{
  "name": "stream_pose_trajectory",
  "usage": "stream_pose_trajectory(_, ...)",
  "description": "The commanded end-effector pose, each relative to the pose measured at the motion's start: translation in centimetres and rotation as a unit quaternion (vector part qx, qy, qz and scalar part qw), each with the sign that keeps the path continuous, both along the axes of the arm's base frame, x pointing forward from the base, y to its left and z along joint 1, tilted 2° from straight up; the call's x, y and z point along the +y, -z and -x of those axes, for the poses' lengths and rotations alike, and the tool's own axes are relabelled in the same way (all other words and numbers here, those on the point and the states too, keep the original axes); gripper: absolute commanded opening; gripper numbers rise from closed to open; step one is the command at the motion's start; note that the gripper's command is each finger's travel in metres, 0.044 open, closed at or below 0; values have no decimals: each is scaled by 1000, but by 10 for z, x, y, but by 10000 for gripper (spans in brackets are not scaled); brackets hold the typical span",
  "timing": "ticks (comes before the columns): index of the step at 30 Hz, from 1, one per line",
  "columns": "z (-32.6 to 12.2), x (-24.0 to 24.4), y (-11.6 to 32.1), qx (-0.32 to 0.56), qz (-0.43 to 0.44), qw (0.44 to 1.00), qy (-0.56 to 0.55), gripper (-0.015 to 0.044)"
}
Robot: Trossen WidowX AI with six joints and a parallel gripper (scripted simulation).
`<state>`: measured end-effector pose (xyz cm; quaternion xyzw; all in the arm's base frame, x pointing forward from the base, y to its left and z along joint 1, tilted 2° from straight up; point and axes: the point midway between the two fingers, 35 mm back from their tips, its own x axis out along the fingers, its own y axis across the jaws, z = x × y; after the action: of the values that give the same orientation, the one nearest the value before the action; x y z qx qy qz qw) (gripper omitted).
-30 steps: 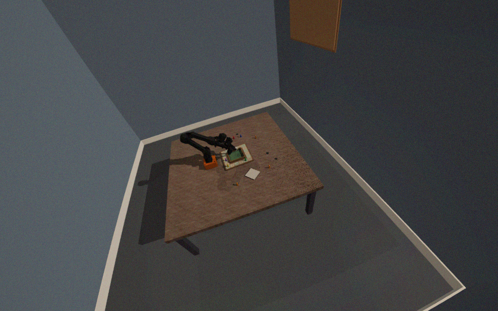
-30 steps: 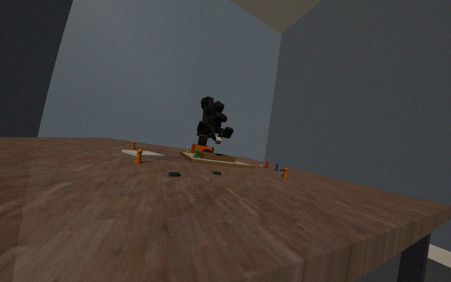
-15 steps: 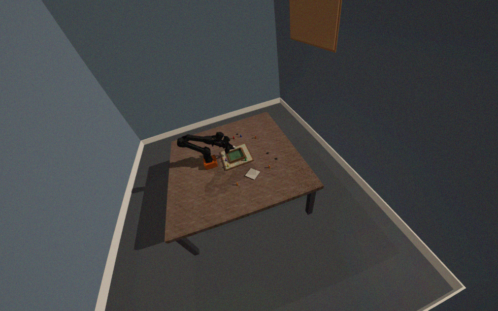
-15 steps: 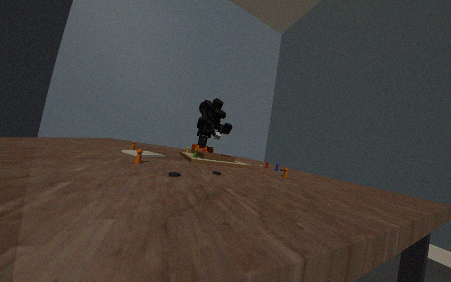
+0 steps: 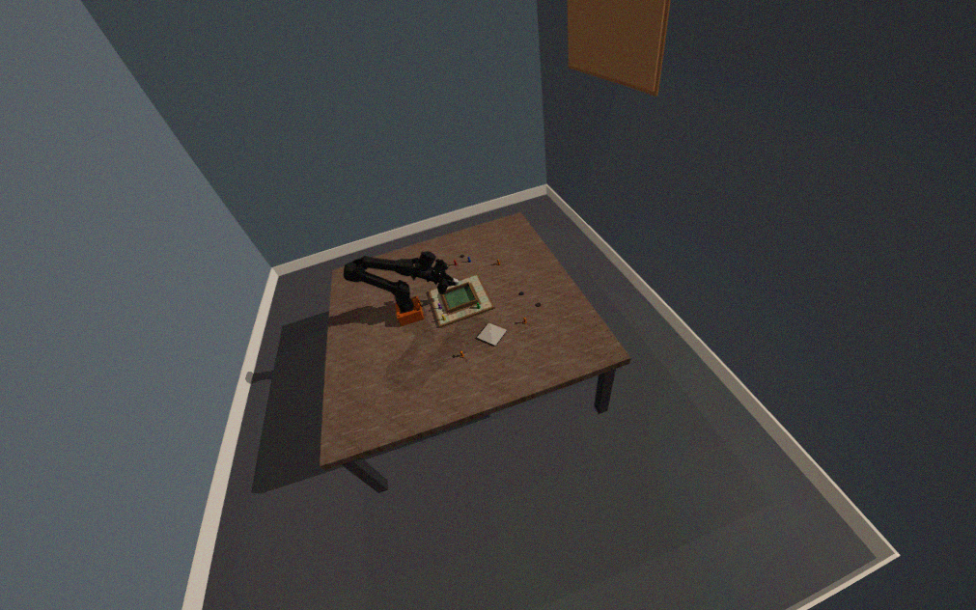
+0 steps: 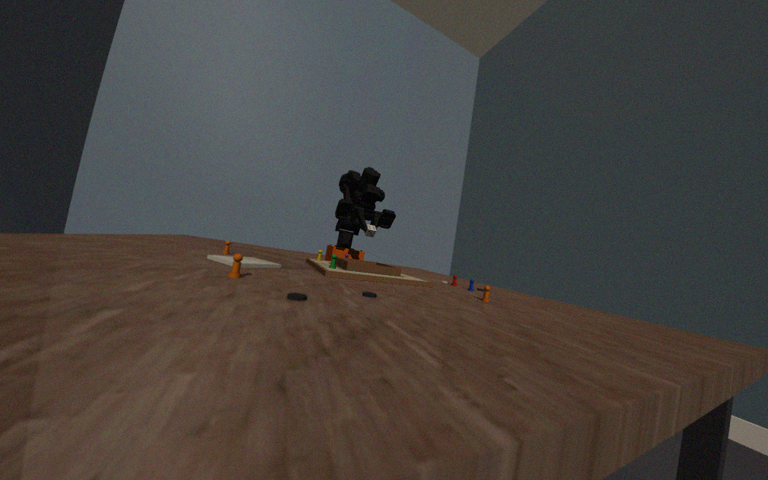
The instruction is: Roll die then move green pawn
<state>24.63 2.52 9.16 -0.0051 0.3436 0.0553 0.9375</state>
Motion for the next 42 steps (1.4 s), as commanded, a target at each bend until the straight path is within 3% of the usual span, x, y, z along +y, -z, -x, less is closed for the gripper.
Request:
stream_pose_trajectory(1, 0, 0, 0, 0, 0, 1000, 0, 53)
stream_pose_trajectory(8, 0, 0, -2, 0, 0, 1000, 0, 236)
stream_pose_trajectory(12, 0, -1, -38, -2, 1, 1000, -3, 341)
stream_pose_trajectory(16, 1, -1, -40, -2, 1, 1000, -3, 440)
stream_pose_trajectory(24, -10, 1, -24, 161, 17, 987, -7, 440)
stream_pose_trajectory(34, -22, 3, 3, 378, 43, 925, -14, 440)
stream_pose_trajectory(39, -22, 3, 1, 365, 38, 930, -11, 440)
stream_pose_trajectory(42, -36, -8, 3, 365, 64, 927, -52, 361)
